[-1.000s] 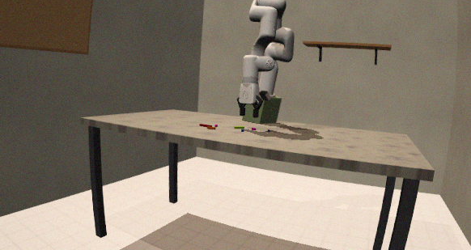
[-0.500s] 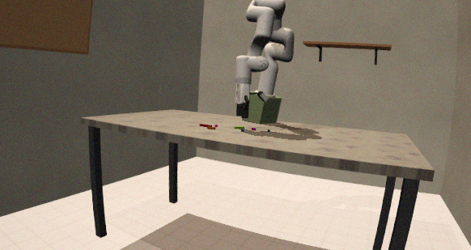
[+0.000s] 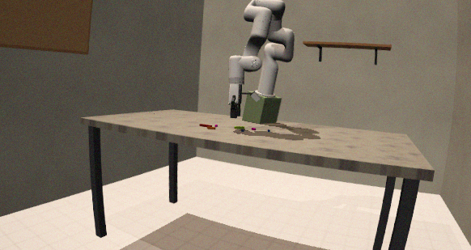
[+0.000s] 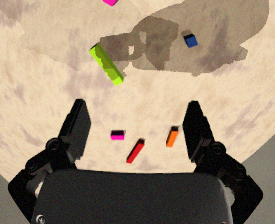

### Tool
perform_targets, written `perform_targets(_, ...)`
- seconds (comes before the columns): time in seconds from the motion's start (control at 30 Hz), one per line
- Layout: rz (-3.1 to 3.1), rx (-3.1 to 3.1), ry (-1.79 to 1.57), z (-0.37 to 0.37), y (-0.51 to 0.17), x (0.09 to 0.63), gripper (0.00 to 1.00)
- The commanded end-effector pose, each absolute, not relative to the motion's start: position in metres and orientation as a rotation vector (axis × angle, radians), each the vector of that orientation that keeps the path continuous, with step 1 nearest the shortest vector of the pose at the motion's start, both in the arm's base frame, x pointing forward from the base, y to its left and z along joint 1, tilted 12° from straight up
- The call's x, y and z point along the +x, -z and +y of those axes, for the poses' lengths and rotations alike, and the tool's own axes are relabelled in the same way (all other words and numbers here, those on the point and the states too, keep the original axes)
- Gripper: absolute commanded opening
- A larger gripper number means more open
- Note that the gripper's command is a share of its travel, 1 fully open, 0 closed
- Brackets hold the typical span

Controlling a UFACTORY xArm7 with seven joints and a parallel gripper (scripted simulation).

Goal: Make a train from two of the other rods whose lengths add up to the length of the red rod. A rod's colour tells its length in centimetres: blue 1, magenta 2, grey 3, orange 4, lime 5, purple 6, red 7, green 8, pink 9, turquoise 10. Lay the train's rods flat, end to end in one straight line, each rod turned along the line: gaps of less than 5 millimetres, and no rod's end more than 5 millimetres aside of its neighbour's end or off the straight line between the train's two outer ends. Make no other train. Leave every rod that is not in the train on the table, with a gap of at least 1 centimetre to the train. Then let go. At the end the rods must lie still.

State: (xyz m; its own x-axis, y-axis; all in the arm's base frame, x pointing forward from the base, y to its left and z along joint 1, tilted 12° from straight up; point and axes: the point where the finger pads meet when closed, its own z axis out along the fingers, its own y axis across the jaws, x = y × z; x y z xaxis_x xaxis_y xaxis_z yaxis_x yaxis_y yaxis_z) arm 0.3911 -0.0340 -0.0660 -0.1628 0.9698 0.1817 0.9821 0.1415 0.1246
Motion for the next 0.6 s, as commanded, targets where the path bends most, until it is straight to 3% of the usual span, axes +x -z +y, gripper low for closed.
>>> perform_targets(0.0,-2.143,-2.162,0.285,-0.046,0.067,0.396,1.00)
perform_targets(0.57,-1.514,-2.605,0.252,-0.086,0.070,0.409,1.00)
